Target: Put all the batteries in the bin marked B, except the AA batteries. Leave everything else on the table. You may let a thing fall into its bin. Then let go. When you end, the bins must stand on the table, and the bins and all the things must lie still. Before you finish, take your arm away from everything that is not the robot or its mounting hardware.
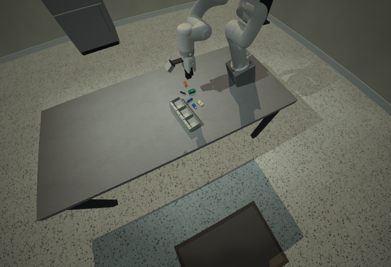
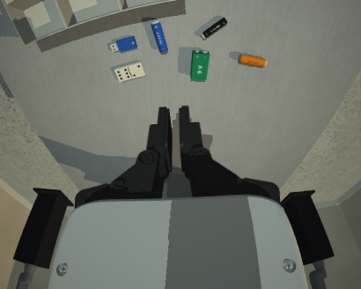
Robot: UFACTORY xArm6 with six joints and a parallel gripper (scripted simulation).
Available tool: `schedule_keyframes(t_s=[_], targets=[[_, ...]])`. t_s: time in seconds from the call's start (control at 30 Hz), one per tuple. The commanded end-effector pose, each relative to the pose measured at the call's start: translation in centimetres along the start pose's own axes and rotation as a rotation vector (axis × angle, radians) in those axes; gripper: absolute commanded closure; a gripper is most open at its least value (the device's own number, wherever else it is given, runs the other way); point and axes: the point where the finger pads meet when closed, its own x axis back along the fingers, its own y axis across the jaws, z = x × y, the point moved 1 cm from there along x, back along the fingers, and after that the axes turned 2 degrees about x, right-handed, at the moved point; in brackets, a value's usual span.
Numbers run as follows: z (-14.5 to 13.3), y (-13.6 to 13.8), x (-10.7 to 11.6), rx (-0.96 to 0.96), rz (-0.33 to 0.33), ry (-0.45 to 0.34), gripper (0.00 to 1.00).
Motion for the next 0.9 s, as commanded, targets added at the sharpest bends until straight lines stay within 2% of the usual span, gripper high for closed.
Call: schedule_keyframes(t_s=[0.0,0.03,0.07,0.53,0.6,0.7,0.87], targets=[[1.6,-0.4,-1.9,0.126,0.003,-0.002,0.93],[1.6,-0.4,-1.9,0.126,0.003,-0.002,0.93],[2.1,-0.5,-2.5,0.170,0.003,-0.002,0.93],[9.7,-2.4,-11.2,0.170,0.003,-0.002,0.93],[9.7,-2.4,-11.2,0.170,0.003,-0.002,0.93],[10.9,-2.8,-12.6,0.170,0.003,-0.002,0.93],[10.9,-2.8,-12.6,0.170,0.003,-0.002,0.93]])
